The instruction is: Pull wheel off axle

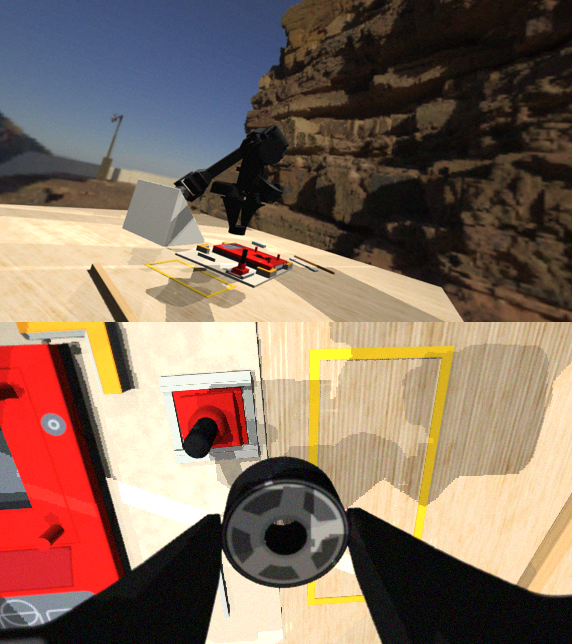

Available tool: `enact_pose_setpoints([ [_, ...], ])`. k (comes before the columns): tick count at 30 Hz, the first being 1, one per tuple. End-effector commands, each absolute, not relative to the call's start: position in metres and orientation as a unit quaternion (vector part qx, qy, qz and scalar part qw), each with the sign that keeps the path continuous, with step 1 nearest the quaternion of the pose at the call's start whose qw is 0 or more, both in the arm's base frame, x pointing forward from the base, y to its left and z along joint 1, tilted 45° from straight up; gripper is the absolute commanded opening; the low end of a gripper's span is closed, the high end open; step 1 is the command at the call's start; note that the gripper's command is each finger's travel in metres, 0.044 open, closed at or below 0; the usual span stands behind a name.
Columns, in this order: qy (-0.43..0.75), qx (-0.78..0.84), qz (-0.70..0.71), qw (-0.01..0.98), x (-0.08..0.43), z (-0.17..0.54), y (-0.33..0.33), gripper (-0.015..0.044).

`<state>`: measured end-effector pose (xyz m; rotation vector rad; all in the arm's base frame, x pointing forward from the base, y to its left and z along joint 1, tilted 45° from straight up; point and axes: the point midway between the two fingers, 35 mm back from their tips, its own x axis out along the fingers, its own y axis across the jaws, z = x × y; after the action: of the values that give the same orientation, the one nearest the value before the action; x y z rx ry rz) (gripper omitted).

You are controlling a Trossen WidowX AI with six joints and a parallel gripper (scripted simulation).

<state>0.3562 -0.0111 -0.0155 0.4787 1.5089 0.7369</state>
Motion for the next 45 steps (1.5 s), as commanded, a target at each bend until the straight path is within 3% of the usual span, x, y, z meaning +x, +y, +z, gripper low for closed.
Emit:
enact_pose_setpoints([
  [1, 0.665, 0.208, 0.324, 0.641, 0.347, -0.03, -0.026, 0.0],
  [16, 0.665, 0.208, 0.327, 0.639, 0.321, -0.062, -0.066, 0.0],
  [45, 0.664, 0.209, 0.328, 0.639, 0.31, -0.136, 0.007, 0.0],
])
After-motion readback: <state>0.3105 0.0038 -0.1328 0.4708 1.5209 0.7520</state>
